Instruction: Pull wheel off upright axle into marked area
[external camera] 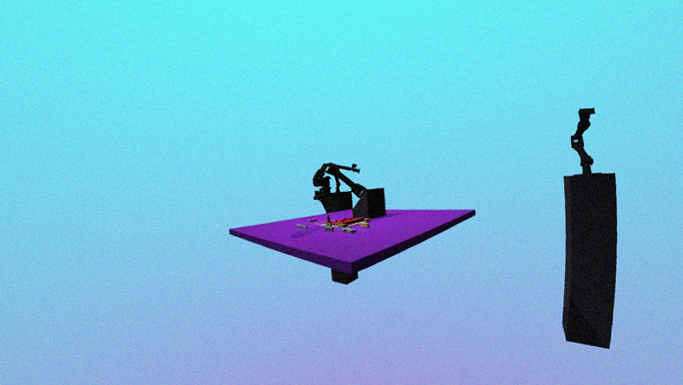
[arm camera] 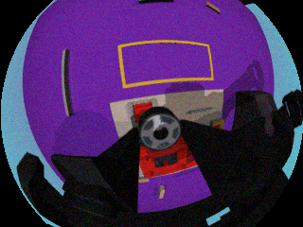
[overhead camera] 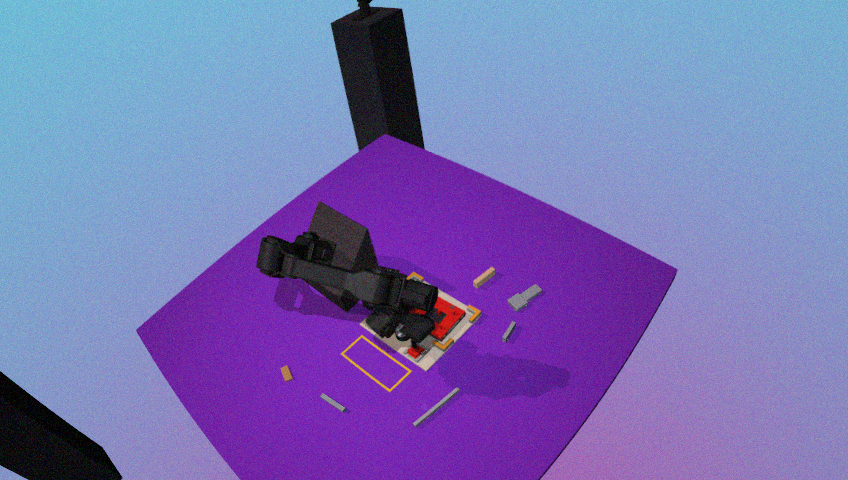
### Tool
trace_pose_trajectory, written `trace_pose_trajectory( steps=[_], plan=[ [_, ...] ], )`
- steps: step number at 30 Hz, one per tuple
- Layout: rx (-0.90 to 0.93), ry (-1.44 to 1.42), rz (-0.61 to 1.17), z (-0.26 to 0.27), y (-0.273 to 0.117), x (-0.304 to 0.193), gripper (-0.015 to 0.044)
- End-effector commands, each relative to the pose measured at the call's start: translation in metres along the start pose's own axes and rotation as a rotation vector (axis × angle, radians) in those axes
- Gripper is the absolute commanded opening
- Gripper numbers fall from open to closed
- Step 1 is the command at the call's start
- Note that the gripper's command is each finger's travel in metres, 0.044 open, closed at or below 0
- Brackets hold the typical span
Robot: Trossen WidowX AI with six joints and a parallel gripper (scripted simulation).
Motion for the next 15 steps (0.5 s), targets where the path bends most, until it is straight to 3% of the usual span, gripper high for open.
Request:
trace_pose_trajectory(
  steps=[1, 15],
  plan=[
    [0.008, 0.002, 0.002, -0.003, -0.003, 0.013, 0.0000],
    [0.010, 0.003, 0.003, -0.019, -0.006, 0.050, 0.0000]
  ],
)
Point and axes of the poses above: the point midway between the two fingers, 35 mm back from their tips, its own y axis out along the fingers, its own z axis across the jaws, x = y × z, the point moved 1 cm from there along -y, back along the fingers, and after that the axes turned 9 degrees about y, right-handed, at the moved point
